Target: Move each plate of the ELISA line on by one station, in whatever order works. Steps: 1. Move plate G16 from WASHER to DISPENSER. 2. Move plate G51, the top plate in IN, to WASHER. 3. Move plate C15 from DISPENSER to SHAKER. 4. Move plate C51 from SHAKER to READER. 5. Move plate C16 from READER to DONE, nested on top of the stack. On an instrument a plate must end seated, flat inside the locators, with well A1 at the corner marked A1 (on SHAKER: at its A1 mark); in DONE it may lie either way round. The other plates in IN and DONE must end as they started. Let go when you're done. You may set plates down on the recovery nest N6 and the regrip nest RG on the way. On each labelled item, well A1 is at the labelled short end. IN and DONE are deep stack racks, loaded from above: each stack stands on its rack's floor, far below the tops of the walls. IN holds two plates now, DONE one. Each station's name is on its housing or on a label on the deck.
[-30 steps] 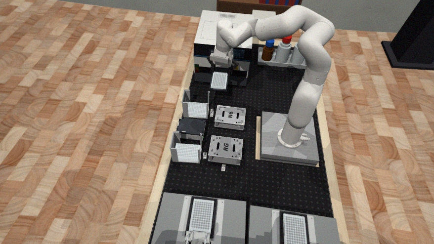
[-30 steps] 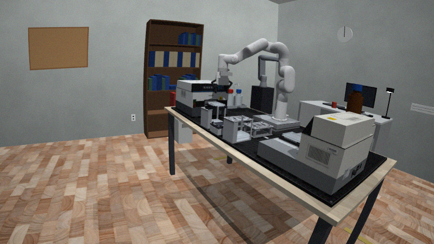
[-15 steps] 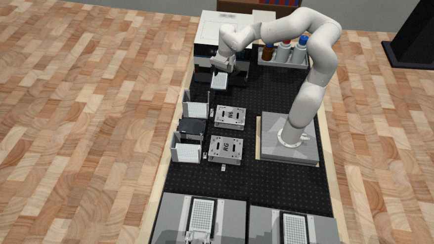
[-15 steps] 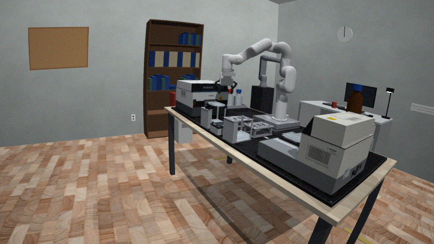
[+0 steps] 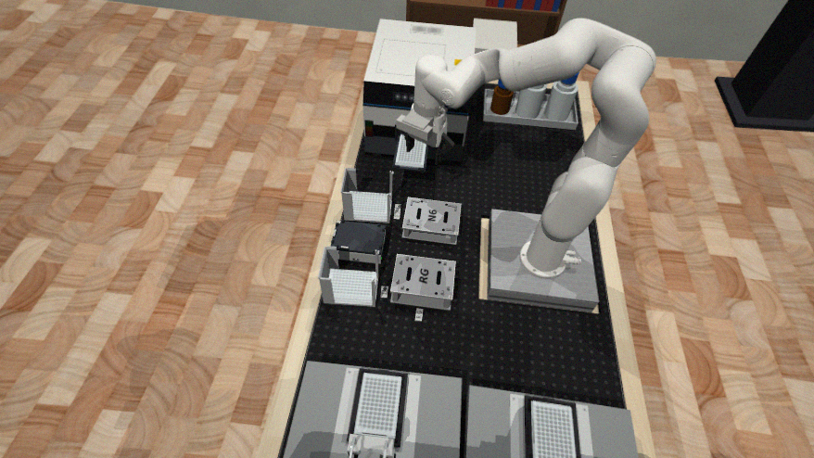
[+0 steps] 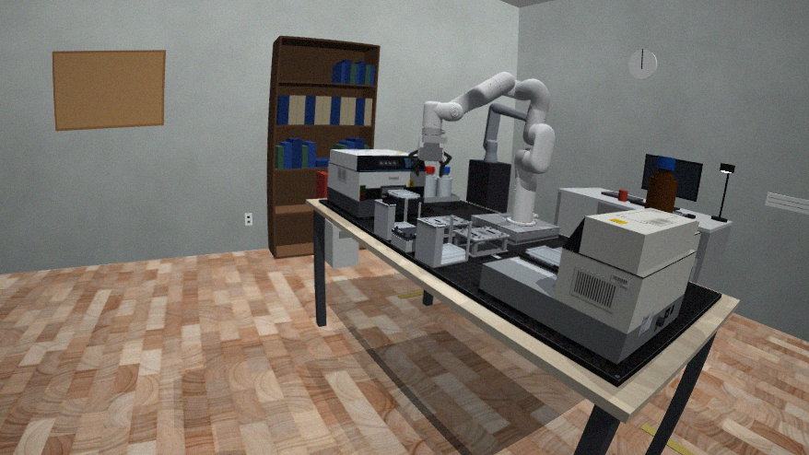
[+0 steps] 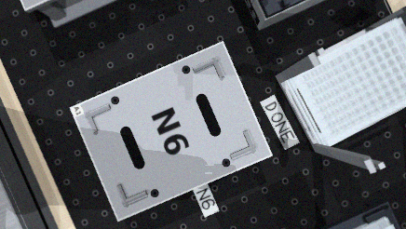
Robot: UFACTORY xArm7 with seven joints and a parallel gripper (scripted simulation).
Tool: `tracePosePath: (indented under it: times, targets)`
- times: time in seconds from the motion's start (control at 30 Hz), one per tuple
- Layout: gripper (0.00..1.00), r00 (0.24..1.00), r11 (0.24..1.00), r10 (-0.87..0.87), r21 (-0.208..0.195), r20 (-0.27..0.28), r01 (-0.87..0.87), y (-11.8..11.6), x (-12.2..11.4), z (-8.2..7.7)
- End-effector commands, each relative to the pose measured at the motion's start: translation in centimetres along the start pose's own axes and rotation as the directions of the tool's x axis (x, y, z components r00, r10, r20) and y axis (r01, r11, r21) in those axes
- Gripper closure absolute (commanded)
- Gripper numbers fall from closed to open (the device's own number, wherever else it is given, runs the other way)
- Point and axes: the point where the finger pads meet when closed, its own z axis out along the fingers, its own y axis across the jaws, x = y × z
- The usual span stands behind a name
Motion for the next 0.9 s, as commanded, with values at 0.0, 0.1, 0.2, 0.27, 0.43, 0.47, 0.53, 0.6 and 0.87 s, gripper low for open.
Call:
tracePosePath:
  times: [0.0, 0.1, 0.2, 0.27, 0.43, 0.47, 0.53, 0.6, 0.87]
  targets:
    - [0.0, 0.989, 0.989, 0.146, -0.007, 0.002, -0.146, -1.1, 1.2, -0.2]
    - [0.0, 0.989, 0.989, 0.146, -0.007, 0.002, -0.146, -1.8, 1.8, -0.2]
    - [0.0, 0.989, 0.989, 0.146, -0.007, 0.002, -0.146, -2.6, 2.5, -0.2]
    - [0.0, 0.989, 0.989, 0.146, -0.007, 0.002, -0.146, -3.1, 3.0, -0.2]
    - [0.0, 0.989, 0.989, 0.146, -0.007, 0.001, -0.146, -3.8, 3.7, -0.2]
    - [0.0, 0.989, 0.989, 0.146, -0.007, 0.001, -0.146, -3.9, 3.8, -0.2]
    - [0.0, 0.974, 0.974, 0.225, -0.007, 0.001, -0.225, -4.4, 4.2, -0.2]
    - [0.0, 0.953, 0.953, 0.302, -0.007, 0.0, -0.302, -4.9, 4.7, -0.2]
    - [0.0, 0.941, 0.941, 0.338, -0.007, 0.0, -0.338, -6.8, 6.5, -0.2]
